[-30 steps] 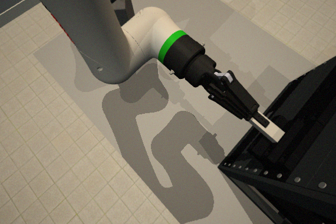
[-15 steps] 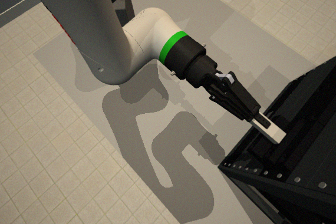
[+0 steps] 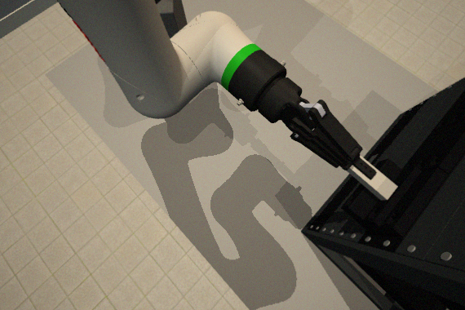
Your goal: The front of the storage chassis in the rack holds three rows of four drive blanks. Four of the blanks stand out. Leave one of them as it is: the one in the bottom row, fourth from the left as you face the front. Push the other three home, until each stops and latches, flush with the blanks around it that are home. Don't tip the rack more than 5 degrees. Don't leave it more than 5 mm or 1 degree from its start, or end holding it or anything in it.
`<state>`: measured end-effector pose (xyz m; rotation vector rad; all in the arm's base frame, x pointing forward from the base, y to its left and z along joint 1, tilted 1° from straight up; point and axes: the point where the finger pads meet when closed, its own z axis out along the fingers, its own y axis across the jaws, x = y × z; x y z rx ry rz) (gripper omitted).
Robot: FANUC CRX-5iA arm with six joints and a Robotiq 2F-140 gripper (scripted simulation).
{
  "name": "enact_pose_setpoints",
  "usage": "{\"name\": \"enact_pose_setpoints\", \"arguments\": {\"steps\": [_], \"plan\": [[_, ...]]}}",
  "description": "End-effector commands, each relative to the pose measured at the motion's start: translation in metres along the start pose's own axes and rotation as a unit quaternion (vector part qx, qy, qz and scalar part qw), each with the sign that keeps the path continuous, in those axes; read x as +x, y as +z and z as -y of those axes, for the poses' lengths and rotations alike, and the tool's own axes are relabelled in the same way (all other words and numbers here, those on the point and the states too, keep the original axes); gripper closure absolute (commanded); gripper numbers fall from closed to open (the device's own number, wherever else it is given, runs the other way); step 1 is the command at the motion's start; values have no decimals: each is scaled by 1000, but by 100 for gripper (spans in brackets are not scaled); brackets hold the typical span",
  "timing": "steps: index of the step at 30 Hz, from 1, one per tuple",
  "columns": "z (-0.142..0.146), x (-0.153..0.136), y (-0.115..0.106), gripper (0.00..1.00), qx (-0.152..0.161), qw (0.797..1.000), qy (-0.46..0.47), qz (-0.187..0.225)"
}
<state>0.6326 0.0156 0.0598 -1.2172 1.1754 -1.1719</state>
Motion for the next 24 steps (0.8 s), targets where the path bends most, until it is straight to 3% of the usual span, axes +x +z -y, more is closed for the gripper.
{"name": "enact_pose_setpoints", "arguments": {"steps": [1,24], "plan": [[0,0,1,100,0,1000,0,0],[0,0,5,100,0,1000,0,0]]}}
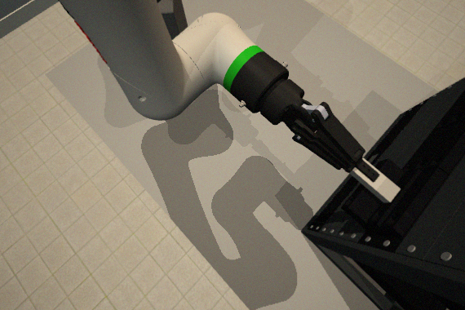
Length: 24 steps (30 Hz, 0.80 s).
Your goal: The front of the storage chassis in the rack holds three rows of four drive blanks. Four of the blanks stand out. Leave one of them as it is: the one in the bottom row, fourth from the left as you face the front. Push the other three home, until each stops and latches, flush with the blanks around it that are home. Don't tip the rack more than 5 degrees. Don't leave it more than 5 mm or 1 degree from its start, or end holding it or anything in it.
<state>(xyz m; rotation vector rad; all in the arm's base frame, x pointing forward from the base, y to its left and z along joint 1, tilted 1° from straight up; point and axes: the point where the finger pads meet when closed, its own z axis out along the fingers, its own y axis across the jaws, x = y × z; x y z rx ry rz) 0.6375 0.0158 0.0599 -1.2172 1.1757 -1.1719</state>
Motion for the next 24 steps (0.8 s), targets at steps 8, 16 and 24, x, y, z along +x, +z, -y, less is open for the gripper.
{"name": "enact_pose_setpoints", "arguments": {"steps": [8,16,24], "plan": [[0,0,2,100,0,1000,0,0],[0,-1,3,100,0,1000,0,0],[0,-1,4,100,0,1000,0,0]]}}
